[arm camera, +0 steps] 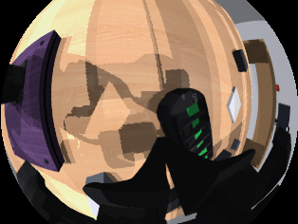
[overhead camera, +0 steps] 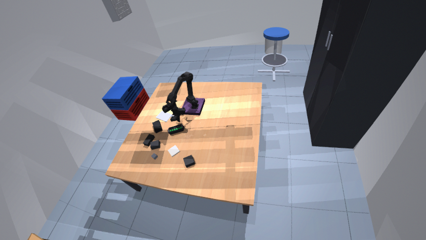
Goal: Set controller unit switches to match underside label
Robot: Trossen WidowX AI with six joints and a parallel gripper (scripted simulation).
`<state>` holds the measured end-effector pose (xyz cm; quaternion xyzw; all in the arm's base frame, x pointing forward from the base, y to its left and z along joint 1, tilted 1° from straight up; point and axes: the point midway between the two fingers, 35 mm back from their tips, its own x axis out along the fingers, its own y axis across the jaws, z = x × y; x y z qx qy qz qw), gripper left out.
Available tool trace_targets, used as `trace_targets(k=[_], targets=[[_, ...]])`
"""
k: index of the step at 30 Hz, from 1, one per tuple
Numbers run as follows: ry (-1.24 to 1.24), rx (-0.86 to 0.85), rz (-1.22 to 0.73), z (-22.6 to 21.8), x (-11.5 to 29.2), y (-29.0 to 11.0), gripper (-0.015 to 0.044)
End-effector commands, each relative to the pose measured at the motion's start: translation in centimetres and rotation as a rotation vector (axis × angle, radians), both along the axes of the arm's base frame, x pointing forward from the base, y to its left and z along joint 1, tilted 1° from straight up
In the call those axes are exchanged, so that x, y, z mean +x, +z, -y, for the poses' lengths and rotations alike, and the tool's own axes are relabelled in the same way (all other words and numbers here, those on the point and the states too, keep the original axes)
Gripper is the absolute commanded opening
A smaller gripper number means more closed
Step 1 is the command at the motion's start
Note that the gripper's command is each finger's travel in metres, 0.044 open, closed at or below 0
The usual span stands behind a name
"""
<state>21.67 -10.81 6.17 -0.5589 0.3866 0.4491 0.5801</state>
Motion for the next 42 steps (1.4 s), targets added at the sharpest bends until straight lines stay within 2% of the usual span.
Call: trace_targets(k=[1, 30, 42], targets=[[0.037, -0.008, 0.003, 0.0, 0.1, -0.5, 0.0000], [0.317, -0.096, 0.029, 0.1, 0.1, -5.2, 0.0000], [0.323, -0.098, 0.030, -0.1, 0.4, -5.3, 0.0000]])
